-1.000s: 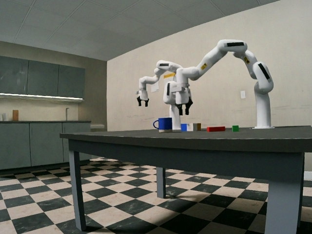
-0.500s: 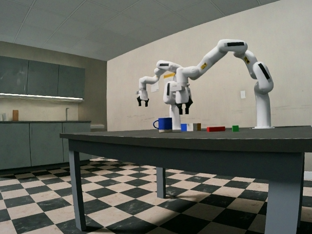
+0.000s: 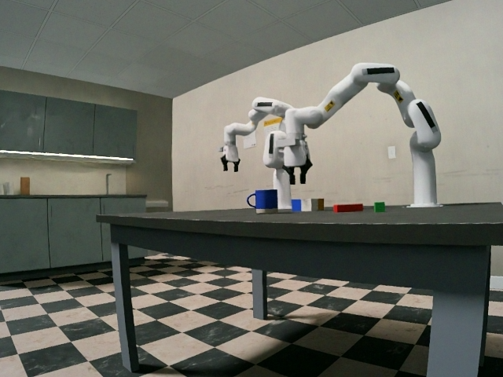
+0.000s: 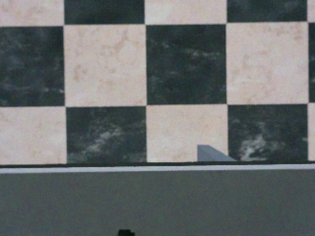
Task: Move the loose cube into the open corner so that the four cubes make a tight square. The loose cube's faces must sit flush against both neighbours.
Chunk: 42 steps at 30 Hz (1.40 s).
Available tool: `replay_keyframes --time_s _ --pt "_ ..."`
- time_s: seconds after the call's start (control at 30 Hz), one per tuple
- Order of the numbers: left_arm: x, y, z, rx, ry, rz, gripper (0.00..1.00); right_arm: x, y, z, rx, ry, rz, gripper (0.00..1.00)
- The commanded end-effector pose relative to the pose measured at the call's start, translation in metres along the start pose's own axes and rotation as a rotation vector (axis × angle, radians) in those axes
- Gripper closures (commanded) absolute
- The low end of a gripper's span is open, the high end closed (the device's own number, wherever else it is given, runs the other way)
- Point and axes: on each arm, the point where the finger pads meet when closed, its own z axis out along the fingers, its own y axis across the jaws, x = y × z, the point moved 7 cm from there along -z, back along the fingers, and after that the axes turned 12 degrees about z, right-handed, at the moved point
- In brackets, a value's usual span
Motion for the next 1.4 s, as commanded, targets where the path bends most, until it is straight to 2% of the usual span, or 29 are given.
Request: replay_keyframes --time_s 0.0,0.17,0.23,0.27,0.53,0.73,0.8,0.83,0.87,0.97,1.37 --pt "-0.010 -0.006 -0.003 -0.002 0.004 -0.191 0.54 0.000 0.000 -0.001 0.000 0.002 0.000 0.00" --pt "-0.028 -0.020 -0.004 -0.004 0.000 -0.462 0.54 0.000 0.000 -0.001 0.000 0.002 0.000 0.00" --pt "-0.028 -0.020 -0.004 -0.004 0.000 -0.462 0.54 0.000 0.000 -0.001 0.000 0.002 0.000 0.00" --pt "-0.032 -0.024 -0.004 -0.003 0.002 -0.601 0.54 0.000 0.000 -0.001 0.000 0.002 0.000 0.00" --pt "-0.062 -0.049 -0.002 -0.001 -0.021 -0.936 0.54 0.000 0.000 -0.001 0.000 0.002 0.000 0.00" --pt "-0.074 -0.060 0.000 0.002 -0.026 -1.220 0.54 0.000 0.000 -0.001 0.000 0.002 0.000 0.00" --pt "-0.074 -0.060 0.000 0.002 -0.026 -1.220 0.54 0.000 0.000 -0.001 0.000 0.002 0.000 0.00" --pt "-0.076 -0.061 0.000 0.000 -0.017 -1.358 0.54 0.000 0.000 -0.001 0.000 0.002 0.000 0.00" --pt "-0.076 -0.061 0.000 -0.001 -0.014 -1.394 0.54 0.000 0.000 -0.001 0.000 0.002 0.000 0.00" --pt "-0.078 -0.061 0.000 -0.005 0.002 -1.487 0.54 0.000 0.000 -0.001 0.000 0.002 0.000 0.00" --pt "-0.078 -0.061 0.000 -0.005 0.002 -1.487 0.54 0.000 0.000 -0.001 0.000 0.002 0.000 0.00"
